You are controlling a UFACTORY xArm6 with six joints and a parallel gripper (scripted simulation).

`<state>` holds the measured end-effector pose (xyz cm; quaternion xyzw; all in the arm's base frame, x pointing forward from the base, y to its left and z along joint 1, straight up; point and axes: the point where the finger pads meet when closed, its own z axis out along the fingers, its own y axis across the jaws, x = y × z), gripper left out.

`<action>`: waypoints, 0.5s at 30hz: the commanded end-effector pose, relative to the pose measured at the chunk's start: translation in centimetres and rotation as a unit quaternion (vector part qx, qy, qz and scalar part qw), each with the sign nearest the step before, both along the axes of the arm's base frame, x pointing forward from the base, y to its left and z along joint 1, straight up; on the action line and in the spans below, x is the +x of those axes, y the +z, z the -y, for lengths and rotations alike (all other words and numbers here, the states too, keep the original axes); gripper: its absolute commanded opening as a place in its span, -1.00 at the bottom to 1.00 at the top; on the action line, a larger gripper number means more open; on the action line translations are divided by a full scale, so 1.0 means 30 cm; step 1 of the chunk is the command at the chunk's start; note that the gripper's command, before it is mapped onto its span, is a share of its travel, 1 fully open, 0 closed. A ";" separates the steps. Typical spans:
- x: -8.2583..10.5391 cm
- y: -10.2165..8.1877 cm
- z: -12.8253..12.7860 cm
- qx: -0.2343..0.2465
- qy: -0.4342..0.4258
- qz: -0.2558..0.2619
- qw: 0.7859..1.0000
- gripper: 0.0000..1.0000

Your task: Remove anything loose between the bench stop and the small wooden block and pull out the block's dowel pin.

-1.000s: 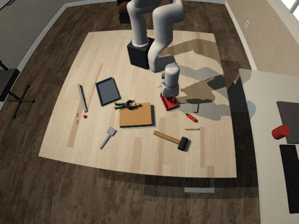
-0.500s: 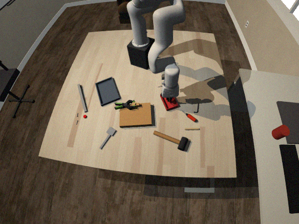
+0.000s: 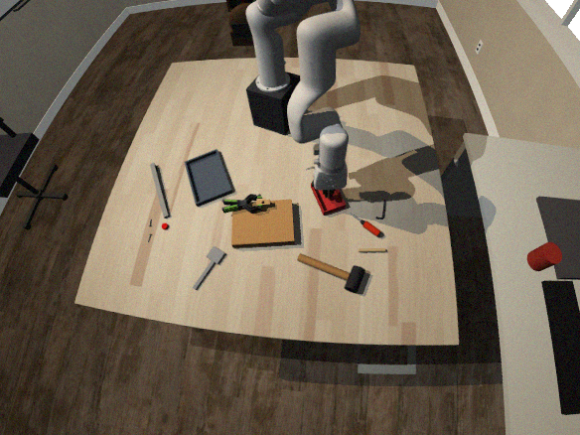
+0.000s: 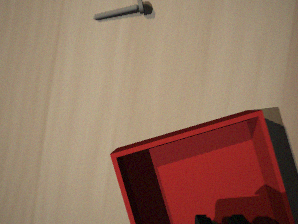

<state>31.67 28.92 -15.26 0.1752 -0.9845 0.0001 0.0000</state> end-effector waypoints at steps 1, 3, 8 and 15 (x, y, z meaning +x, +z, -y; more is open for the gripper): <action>0.004 0.004 -0.004 0.001 0.000 0.001 1.000 -1.00; 0.004 0.004 -0.004 0.001 0.000 0.001 1.000 -1.00; 0.004 0.004 -0.004 0.001 0.000 0.001 1.000 -1.00; 0.004 0.004 -0.004 0.001 0.000 0.001 1.000 -0.44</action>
